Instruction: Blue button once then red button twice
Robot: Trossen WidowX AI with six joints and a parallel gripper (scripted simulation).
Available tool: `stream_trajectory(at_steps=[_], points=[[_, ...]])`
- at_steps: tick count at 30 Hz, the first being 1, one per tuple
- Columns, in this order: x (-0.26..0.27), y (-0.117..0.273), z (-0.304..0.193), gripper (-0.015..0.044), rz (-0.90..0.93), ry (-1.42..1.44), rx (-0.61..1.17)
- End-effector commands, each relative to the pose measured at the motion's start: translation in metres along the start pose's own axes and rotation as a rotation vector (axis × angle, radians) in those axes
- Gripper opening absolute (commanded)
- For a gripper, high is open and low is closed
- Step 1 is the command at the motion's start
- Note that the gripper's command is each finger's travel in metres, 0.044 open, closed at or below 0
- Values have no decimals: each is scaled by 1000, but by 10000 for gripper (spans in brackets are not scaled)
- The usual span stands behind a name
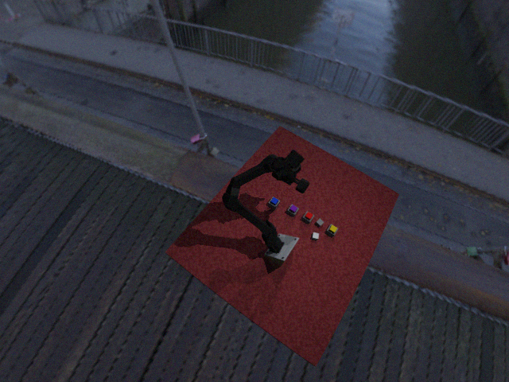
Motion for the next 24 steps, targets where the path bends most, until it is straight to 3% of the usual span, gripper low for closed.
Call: stream_trajectory(at_steps=[1, 10, 16, 24], points=[[46, -23, -38, 400, 264, 7, 320], [53, -25, -44, 400, 301, 5, 366], [71, -77, -63, 242, 311, 54, 396], [72, -79, -64, 32, 312, 56, 398]])
Point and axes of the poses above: the point midway between the two fingers, 35 mm back from their tips, its own y axis back along the fingers, its own x axis across the jaws, z = x × y, the point moved 5 cm from there along y, back along the fingers, and after that the axes turned 10 degrees about y, right-handed, at the moved point
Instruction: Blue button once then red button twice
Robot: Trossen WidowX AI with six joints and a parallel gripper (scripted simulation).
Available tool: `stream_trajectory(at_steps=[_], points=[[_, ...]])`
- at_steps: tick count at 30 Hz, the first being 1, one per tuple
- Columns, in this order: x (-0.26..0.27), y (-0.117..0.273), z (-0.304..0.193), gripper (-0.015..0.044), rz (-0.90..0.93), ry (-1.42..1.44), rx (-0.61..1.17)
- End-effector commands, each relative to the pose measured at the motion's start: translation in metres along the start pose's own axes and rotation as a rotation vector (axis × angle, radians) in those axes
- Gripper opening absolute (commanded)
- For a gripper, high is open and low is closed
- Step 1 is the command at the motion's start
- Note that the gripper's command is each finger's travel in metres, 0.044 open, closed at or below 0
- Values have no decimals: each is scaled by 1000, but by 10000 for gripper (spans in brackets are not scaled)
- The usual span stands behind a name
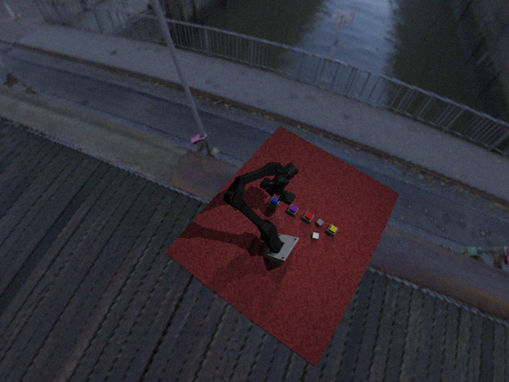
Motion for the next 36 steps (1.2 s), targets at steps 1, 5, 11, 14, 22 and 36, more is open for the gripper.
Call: stream_trajectory(at_steps=[1, 5, 11, 14, 22, 36], points=[[1, -1, 0, 20, 4, 0, -4], [1, -1, 0, 20, 4, 0, -4], [1, -3, 0, 20, 4, 1, -4], [1, -8, 0, 20, 3, 1, -4], [1, -21, 0, 20, 3, 1, -5], [2, -35, 0, 20, 5, 1, -5]])
Point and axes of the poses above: the point midway between the two fingers, 35 mm back from their tips, its own y axis back along the fingers, its own x axis across the jaws, z = x × y, the point moved 5 cm from there along y, back along the fingers, and after that the axes turned 10 degrees about y, right-handed, at the moved point
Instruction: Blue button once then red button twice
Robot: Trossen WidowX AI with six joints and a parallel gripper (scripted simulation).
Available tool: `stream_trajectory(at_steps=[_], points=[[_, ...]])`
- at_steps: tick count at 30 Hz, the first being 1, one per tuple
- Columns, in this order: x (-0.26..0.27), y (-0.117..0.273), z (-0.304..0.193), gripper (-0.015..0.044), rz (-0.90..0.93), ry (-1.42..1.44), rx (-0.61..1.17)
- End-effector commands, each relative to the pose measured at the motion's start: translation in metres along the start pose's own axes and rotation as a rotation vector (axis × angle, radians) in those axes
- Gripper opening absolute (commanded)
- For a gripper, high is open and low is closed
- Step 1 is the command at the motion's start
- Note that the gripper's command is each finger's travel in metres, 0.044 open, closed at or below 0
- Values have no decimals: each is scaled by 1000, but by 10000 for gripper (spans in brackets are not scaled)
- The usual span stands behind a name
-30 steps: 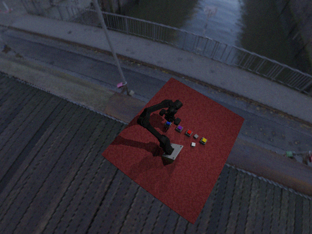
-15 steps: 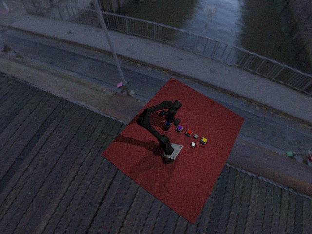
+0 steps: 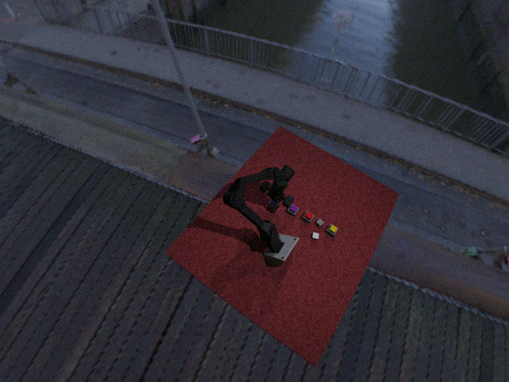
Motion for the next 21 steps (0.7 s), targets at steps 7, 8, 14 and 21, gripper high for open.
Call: stream_trajectory(at_steps=[7, 8, 14, 21], points=[[1, -1, 0, 20, 7, -3, 0], [1, -1, 0, 20, 7, -3, 0], [0, 6, 0, 20, 1, 0, 1], [0, 43, 0, 20, 1, -15, -4]])
Point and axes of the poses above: the point midway between the two fingers, 35 mm back from their tips, its own y axis back along the fingers, its own x axis across the jaws, z = x × y, the point moved 5 cm from there along y, back along the fingers, and after that the axes turned 10 degrees about y, right-handed, at the moved point
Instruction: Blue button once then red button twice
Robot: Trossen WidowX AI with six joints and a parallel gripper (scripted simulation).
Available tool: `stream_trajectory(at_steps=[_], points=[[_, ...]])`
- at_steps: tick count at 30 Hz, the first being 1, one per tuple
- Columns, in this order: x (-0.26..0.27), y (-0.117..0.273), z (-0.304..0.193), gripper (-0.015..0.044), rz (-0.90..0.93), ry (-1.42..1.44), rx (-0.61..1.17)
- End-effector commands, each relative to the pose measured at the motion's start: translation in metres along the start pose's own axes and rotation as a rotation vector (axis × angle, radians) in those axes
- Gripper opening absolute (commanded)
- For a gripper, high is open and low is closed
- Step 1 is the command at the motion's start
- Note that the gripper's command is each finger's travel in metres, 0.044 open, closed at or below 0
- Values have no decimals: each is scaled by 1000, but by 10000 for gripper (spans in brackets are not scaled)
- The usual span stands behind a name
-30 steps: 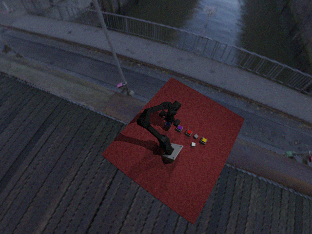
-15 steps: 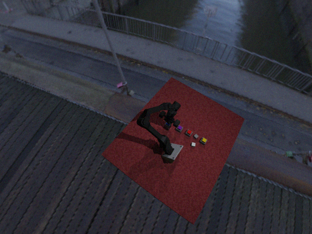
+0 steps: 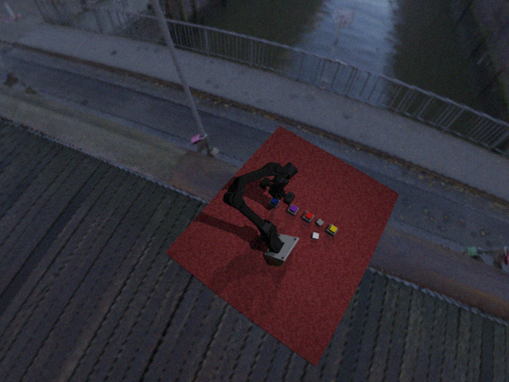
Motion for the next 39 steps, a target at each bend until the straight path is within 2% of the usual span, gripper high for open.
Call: stream_trajectory(at_steps=[1, 4, 10, 16, 22, 28, 30, 35, 39], points=[[-1, 23, 0, 20, -8, -22, -4], [0, 58, -2, 20, -15, -61, -20], [-11, 61, 2, 20, -22, -59, -18], [-93, 63, 16, 20, -48, -31, 8], [-185, 64, 8, 20, -23, -3, 11], [-206, 63, 2, 20, -13, 4, 8], [-207, 55, 3, 20, -13, 4, 8], [-207, 3, 2, 20, -11, 5, 7], [-207, 1, 2, 20, -11, 5, 7]])
Point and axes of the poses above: the point midway between the two fingers, 35 mm back from their tips, its own y axis back along the fingers, its own x axis across the jaws, z = x × y, the point moved 5 cm from there along y, back along the fingers, and after that the axes turned 10 degrees about y, right-handed, at the moved point
